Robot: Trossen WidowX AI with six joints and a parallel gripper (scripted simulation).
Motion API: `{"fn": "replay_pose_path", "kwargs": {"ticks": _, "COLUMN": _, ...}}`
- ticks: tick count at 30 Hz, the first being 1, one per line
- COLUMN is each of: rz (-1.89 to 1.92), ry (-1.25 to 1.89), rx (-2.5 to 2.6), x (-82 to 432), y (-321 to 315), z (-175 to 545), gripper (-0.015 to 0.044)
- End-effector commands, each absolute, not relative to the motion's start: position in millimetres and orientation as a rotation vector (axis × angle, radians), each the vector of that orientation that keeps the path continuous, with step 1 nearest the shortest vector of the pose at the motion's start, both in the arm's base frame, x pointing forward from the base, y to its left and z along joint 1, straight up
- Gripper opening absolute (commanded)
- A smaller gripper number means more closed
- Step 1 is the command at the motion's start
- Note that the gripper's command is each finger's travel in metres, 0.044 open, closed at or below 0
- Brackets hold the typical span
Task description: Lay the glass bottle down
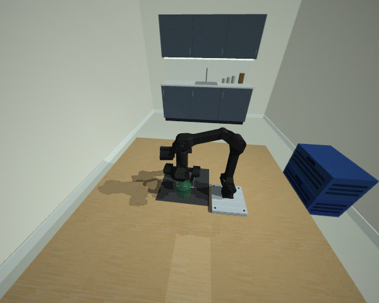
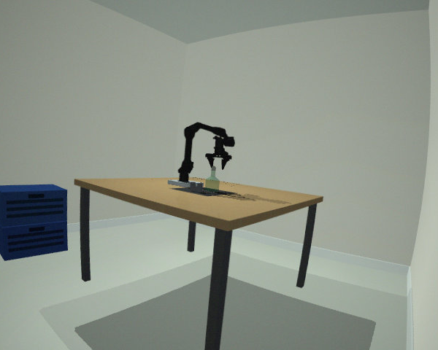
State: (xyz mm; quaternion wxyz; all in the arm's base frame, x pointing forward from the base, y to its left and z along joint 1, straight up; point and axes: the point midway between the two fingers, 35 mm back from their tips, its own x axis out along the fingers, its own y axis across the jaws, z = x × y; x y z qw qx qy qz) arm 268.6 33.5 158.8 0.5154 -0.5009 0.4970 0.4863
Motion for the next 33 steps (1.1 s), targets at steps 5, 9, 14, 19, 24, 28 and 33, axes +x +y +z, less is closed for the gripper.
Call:
{"fn": "replay_pose_path", "kwargs": {"ticks": 5, "rz": 1.175, "ry": 1.192, "rx": -1.199, "x": 270, "y": 23, "z": 159, "gripper": 0.0440}}
{"fn": "replay_pose_path", "kwargs": {"ticks": 9, "rz": 1.175, "ry": 1.193, "rx": -1.200, "x": 270, "y": 16, "z": 159, "gripper": 0.0440}}
{"fn": "replay_pose_path", "kwargs": {"ticks": 14, "rz": 1.175, "ry": 1.193, "rx": -1.200, "x": 270, "y": 8, "z": 159, "gripper": 0.0440}}
{"fn": "replay_pose_path", "kwargs": {"ticks": 19, "rz": 1.174, "ry": 1.194, "rx": -1.201, "x": 269, "y": 0, "z": 159, "gripper": 0.0440}}
{"fn": "replay_pose_path", "kwargs": {"ticks": 24, "rz": 1.174, "ry": 1.194, "rx": -1.202, "x": 269, "y": -7, "z": 159, "gripper": 0.0440}}
{"fn": "replay_pose_path", "kwargs": {"ticks": 28, "rz": 1.174, "ry": 1.194, "rx": -1.202, "x": 269, "y": -7, "z": 159, "gripper": 0.0361}}
{"fn": "replay_pose_path", "kwargs": {"ticks": 33, "rz": 1.174, "ry": 1.194, "rx": -1.202, "x": 269, "y": -7, "z": 159, "gripper": 0.0230}}
